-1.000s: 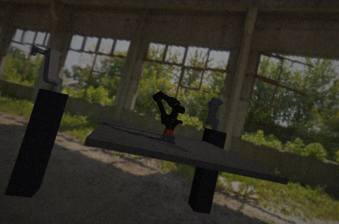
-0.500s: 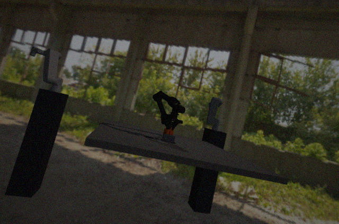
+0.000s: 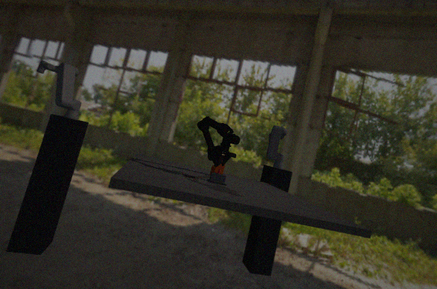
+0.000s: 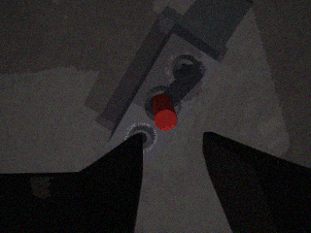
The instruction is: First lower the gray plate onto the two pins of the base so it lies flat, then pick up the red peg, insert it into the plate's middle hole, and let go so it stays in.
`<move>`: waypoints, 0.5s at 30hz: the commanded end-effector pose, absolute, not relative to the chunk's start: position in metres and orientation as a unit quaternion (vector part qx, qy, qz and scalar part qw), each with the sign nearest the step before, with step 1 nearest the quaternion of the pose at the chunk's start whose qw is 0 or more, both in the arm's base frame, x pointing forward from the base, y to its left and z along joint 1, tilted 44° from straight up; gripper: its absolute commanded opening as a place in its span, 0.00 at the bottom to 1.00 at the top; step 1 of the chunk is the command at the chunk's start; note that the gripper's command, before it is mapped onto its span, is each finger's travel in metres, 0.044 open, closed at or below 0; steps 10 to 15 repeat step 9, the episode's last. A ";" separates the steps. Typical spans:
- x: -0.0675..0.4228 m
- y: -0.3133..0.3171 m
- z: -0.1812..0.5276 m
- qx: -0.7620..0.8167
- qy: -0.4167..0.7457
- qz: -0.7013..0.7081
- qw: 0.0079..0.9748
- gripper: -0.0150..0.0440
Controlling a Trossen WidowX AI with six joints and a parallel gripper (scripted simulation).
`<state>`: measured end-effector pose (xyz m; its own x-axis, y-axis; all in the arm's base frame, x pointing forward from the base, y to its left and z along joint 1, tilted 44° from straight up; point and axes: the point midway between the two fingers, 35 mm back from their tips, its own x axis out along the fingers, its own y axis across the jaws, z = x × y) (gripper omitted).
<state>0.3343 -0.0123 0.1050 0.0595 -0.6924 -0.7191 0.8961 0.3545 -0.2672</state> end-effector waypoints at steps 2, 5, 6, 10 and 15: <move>0.334 -0.010 0.108 0.129 0.404 -0.555 0.716 0.51; 0.334 -0.008 0.110 0.129 0.404 -0.555 0.716 0.51; 0.334 -0.007 0.110 0.129 0.404 -0.555 0.716 0.51; 0.333 -0.006 0.112 0.129 0.404 -0.555 0.716 0.51; 0.333 -0.006 0.112 0.129 0.404 -0.555 0.716 0.51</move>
